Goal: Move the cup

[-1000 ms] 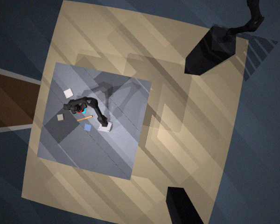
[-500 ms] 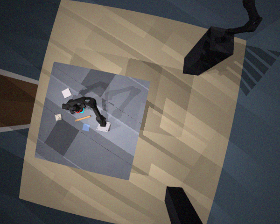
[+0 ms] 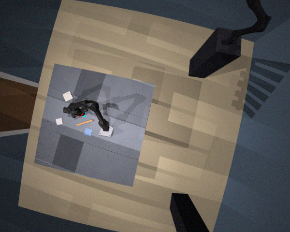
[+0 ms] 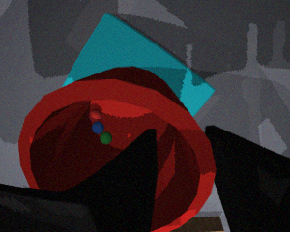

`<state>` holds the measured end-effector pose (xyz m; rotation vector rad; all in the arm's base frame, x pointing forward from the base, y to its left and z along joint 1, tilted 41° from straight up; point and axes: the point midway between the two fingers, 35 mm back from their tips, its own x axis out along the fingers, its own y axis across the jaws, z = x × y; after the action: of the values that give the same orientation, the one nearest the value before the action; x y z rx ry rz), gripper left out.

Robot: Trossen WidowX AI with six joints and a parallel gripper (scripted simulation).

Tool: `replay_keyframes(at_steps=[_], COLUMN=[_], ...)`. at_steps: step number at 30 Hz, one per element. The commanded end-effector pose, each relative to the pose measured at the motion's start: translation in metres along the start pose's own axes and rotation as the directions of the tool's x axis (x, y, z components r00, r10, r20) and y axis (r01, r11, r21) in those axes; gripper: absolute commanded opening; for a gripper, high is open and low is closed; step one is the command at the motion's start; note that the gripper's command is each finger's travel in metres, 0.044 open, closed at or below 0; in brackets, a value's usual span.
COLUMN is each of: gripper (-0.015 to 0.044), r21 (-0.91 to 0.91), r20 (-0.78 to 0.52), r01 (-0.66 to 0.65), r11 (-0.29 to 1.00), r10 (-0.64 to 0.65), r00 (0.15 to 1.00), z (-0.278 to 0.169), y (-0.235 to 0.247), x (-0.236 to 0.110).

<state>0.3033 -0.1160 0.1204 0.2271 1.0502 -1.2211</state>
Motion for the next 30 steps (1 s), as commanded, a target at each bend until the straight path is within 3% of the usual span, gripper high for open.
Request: replay_keyframes(at_steps=[1, 30], gripper=[0.0128, 0.0128], r21=[0.0, -0.006], r20=[0.0, -0.001], r01=[0.0, 0.001], r11=[1.0, 1.0], r10=[0.0, -0.001], r00=[1.0, 1.0], z=[0.0, -0.001], y=[0.0, 0.0], x=[-0.001, -0.037])
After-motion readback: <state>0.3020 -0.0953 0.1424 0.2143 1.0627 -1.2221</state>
